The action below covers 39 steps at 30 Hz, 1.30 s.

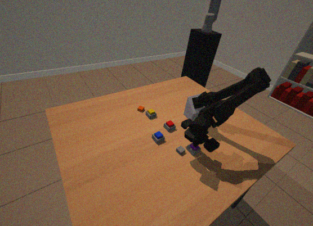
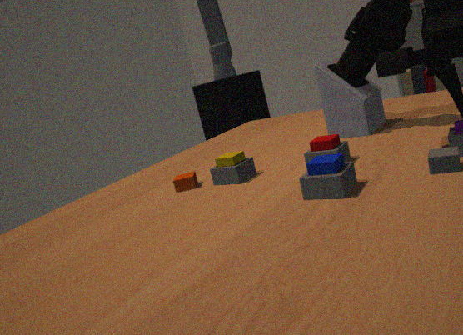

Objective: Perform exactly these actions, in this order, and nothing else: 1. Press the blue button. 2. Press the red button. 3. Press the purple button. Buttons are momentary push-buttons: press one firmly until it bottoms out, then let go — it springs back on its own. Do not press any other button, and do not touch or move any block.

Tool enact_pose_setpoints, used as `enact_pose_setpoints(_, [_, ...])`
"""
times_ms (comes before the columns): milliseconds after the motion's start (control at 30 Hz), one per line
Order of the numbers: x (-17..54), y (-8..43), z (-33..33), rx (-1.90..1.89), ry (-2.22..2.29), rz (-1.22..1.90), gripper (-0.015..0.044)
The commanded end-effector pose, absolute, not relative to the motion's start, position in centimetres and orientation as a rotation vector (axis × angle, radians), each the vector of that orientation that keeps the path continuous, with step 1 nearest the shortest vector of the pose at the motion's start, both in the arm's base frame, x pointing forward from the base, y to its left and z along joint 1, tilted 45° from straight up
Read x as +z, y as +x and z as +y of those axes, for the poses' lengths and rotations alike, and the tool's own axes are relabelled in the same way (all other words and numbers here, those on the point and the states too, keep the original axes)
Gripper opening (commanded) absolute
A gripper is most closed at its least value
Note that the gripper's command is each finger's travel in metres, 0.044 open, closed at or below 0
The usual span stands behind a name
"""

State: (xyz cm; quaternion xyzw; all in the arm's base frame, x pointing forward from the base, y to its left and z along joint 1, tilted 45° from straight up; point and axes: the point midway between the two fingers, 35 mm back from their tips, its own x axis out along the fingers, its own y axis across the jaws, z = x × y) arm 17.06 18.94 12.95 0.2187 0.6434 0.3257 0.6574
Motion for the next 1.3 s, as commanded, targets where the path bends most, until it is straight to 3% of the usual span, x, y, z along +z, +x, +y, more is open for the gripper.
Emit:
enact_pose_setpoints(0, [12.5,17.0,19.1,0.729,0.495,1.467,0.002])
enact_pose_setpoints(833, [14.9,17.1,16.7,0.728,0.493,1.468,0.002])
enact_pose_setpoints(1233, [19.7,21.6,13.2,0.725,0.49,1.467,0.0335])
enact_pose_setpoints(1267, [19.7,21.6,13.2,0.725,0.49,1.467,0.0335])
